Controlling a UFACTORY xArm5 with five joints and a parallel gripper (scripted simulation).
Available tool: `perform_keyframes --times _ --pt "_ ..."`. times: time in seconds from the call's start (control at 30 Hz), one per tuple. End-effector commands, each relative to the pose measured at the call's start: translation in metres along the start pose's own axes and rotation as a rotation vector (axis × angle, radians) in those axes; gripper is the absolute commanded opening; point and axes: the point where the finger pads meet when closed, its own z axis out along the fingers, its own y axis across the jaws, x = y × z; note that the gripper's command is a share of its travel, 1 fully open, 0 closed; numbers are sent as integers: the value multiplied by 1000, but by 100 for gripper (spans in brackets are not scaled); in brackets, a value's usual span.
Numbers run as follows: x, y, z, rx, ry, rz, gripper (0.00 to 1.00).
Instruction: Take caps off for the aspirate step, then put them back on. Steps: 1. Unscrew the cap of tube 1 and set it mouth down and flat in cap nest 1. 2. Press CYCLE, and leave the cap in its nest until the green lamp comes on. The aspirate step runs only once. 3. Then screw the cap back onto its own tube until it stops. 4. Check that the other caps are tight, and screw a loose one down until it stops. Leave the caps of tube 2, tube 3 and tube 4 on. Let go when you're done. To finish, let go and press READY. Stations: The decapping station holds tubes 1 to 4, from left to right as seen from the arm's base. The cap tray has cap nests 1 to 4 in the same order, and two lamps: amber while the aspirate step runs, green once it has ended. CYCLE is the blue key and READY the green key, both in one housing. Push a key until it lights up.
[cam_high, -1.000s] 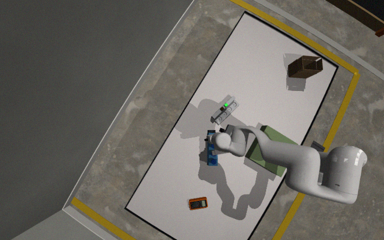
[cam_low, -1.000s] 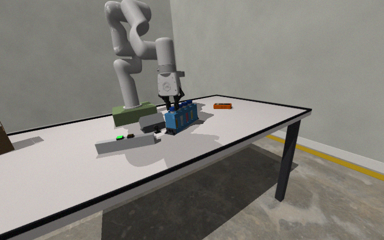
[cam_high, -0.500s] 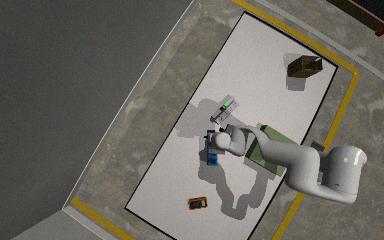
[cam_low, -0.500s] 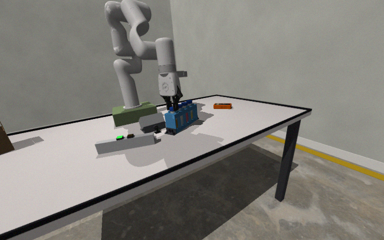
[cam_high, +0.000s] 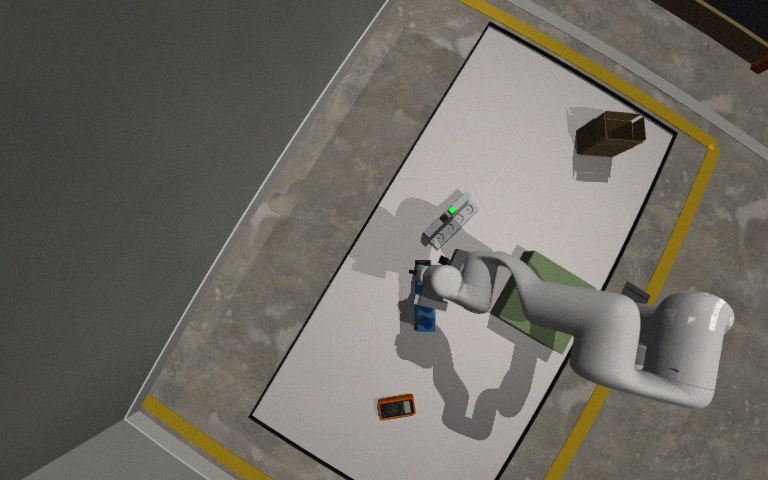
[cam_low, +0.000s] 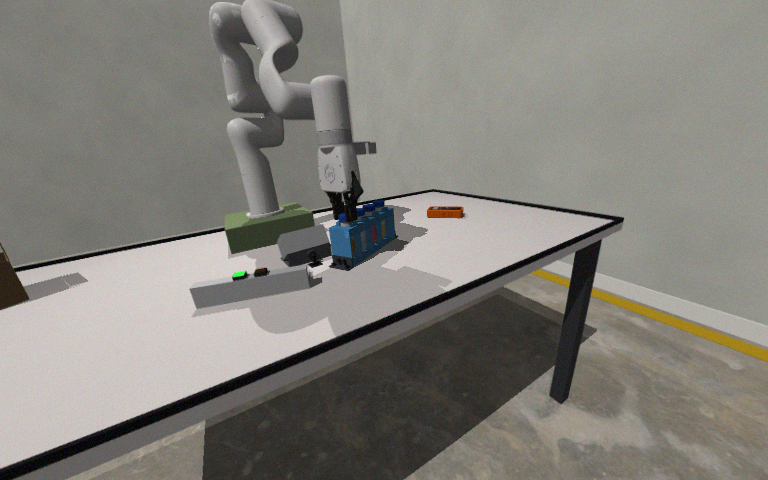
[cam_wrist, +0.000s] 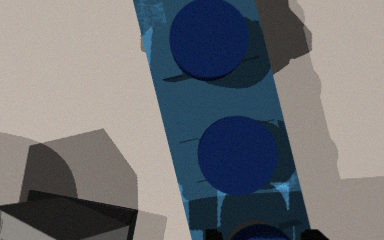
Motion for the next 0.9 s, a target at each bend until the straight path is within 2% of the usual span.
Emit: perform_keyframes --times 0.0,0.17,0.73,0.87 --pt "0 1 -1 -4 -9 2 46" --pt "0 1 -1 -4 -9 2 46" --pt "1 1 -46 -4 -9 2 46" --pt "1 1 -47 -4 -9 2 46"
